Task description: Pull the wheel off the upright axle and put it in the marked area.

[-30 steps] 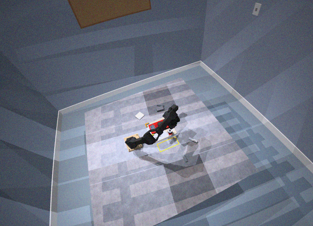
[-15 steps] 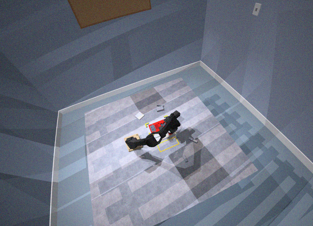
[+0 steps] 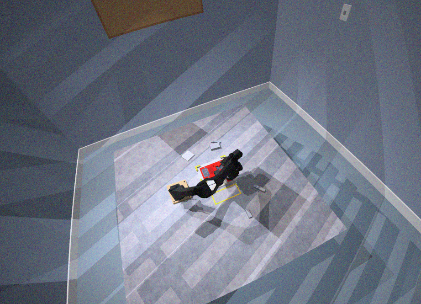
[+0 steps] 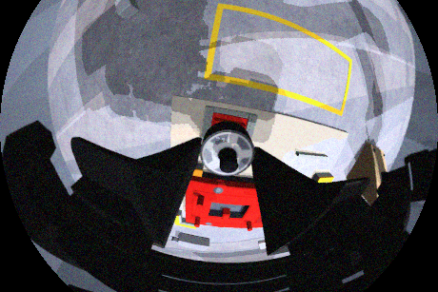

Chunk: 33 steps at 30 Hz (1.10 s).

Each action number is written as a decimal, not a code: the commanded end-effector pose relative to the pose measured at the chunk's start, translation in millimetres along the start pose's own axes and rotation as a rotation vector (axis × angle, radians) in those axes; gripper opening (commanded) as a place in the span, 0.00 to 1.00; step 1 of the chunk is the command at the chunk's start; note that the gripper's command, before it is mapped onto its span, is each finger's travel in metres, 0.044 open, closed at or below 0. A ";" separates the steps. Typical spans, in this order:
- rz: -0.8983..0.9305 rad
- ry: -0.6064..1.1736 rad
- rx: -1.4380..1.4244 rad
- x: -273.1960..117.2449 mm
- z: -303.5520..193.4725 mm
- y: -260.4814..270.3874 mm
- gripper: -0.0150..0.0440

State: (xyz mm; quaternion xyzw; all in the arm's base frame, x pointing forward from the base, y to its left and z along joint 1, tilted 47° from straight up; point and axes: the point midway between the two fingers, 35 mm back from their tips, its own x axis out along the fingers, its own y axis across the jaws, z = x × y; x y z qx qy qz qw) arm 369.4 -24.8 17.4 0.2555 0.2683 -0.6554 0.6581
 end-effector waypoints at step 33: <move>0.000 0.000 -0.002 -10.0 0.0 0.4 0.25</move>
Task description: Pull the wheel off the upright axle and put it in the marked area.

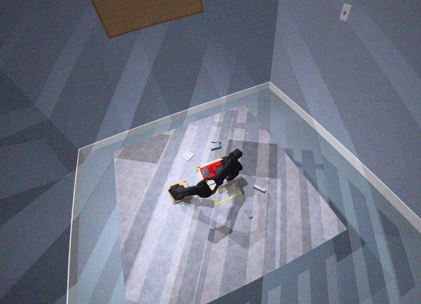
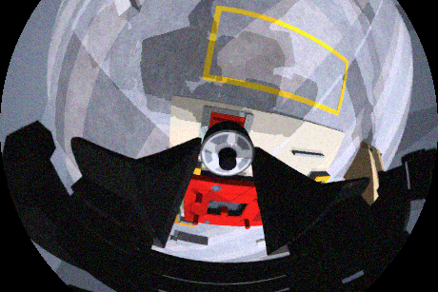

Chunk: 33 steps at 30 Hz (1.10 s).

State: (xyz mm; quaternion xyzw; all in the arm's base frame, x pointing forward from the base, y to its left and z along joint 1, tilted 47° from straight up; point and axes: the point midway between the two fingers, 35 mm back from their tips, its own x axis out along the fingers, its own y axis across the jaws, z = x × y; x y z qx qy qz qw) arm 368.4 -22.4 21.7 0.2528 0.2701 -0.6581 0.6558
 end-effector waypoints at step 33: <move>0.010 0.001 -0.002 -16.3 -1.7 1.4 0.25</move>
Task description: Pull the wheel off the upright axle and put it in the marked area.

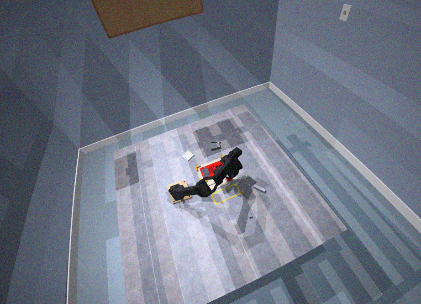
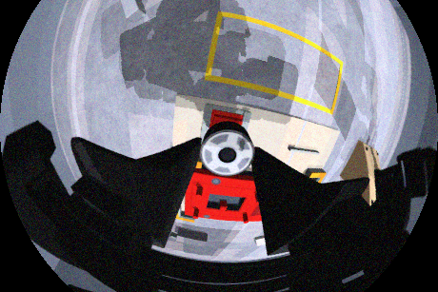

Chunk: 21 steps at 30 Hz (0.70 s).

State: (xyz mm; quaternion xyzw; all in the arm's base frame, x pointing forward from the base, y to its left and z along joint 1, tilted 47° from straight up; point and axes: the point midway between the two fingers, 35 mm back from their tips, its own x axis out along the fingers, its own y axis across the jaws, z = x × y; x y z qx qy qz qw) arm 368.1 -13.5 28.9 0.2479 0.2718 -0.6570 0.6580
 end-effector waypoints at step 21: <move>0.010 0.005 0.006 -11.8 -0.8 1.7 0.25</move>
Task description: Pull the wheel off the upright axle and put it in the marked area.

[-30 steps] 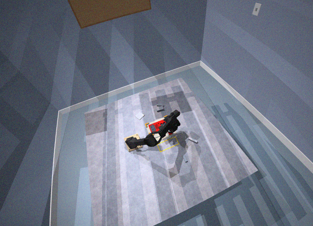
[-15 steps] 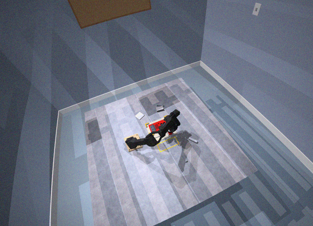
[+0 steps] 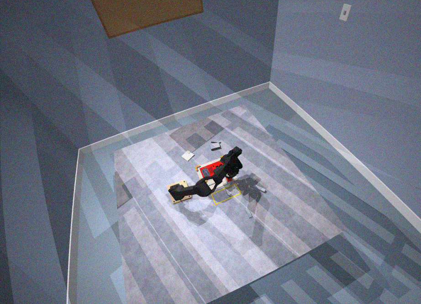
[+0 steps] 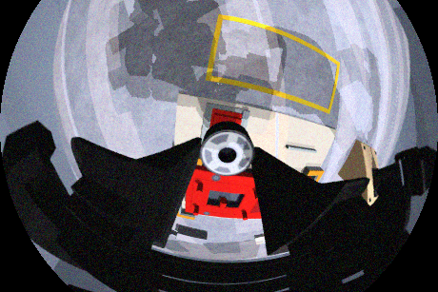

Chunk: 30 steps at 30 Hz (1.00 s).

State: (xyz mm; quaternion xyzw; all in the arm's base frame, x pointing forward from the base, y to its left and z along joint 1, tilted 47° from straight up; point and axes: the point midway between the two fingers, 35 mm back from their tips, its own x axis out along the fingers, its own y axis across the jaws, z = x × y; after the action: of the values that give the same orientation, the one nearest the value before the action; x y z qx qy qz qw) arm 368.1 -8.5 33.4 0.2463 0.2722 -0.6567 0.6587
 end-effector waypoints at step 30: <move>0.010 0.006 0.005 -16.5 -0.8 1.3 0.25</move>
State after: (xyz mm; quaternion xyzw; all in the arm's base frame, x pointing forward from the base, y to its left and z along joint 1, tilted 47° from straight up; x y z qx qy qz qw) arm 368.6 1.4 40.9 0.2465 0.2732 -0.6535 0.6614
